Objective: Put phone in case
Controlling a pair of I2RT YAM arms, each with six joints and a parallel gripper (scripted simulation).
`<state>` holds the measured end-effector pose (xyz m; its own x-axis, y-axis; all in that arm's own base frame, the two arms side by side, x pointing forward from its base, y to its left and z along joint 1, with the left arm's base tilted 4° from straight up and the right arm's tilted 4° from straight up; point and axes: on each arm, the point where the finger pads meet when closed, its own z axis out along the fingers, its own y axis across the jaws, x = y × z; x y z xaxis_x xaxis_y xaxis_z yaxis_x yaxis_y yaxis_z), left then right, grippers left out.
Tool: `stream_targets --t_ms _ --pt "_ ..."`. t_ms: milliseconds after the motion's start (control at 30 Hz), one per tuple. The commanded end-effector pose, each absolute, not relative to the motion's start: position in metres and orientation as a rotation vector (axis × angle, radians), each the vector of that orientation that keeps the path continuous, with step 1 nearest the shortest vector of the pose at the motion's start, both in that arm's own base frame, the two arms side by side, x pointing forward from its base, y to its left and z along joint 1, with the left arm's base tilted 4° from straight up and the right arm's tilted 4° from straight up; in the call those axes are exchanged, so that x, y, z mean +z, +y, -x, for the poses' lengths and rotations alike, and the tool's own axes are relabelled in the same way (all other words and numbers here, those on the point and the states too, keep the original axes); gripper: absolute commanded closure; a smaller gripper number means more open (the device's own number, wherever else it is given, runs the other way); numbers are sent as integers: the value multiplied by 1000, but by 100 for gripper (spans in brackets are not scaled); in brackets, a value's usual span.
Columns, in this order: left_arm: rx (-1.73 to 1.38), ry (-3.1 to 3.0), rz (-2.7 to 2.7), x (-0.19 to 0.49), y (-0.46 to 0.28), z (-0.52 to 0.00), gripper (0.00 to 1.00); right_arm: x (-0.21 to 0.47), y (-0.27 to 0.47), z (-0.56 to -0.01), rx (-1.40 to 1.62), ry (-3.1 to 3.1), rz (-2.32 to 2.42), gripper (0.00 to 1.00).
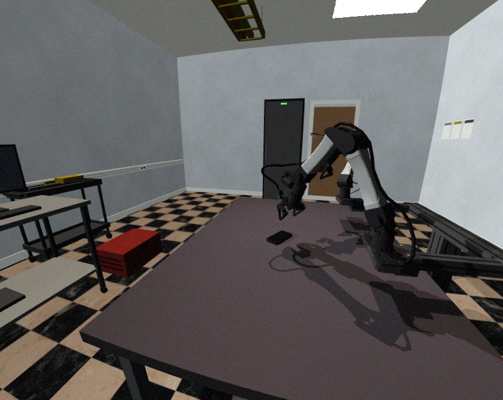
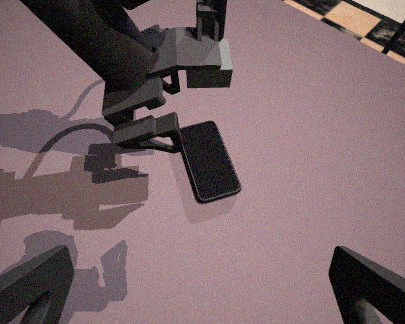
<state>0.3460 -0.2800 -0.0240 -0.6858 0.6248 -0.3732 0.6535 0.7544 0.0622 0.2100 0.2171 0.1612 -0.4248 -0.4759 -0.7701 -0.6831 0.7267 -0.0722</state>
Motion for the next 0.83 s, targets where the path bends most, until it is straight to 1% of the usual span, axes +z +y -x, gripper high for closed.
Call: stream_targets --t_ms 0,33,800 --pt "-122 2517 -909 -5 -289 -354 0 169 222 -211 341 2061 874 0" --pt "-114 2532 -916 -12 -288 -352 0 169 222 -211 341 2061 874 0" --pt "-112 2535 -907 -14 -287 -357 0 169 222 -211 341 2061 874 0"
